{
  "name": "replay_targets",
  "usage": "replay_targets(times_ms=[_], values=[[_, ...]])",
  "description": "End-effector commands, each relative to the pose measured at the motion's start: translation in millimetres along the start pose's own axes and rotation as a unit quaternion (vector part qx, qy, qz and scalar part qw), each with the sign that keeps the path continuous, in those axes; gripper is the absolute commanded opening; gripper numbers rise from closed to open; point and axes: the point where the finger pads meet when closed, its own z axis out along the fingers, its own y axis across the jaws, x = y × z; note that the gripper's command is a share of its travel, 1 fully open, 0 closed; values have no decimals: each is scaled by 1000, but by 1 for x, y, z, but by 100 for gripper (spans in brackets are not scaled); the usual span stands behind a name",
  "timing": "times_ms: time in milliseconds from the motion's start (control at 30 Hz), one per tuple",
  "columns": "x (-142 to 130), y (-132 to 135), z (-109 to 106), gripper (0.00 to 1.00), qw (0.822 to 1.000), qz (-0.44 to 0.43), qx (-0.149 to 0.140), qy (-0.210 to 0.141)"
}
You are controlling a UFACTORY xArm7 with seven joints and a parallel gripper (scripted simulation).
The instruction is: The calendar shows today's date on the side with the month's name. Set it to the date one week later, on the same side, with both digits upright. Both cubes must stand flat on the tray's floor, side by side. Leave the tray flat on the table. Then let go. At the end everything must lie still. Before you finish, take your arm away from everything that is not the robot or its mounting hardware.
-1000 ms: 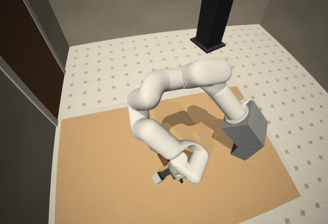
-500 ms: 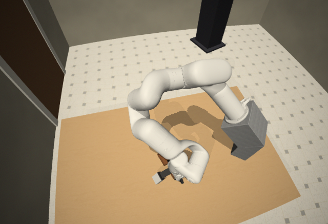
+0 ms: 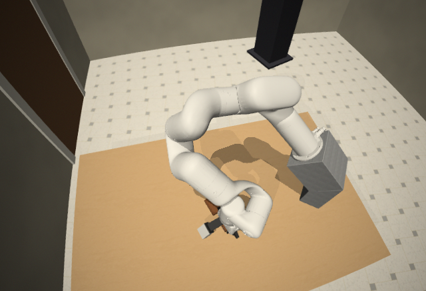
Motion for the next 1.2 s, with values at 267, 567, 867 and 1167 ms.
replay_targets(times_ms=[267, 567, 867, 1167], values=[[1, -1, -54, 49, 1000, 0, 1, 1], [1, -1, -80, 49, 1000, 0, 1, 1], [1, -1, -81, 100, 1000, 0, 1, 1], [1, -1, -81, 100, 1000, 0, 1, 1]])
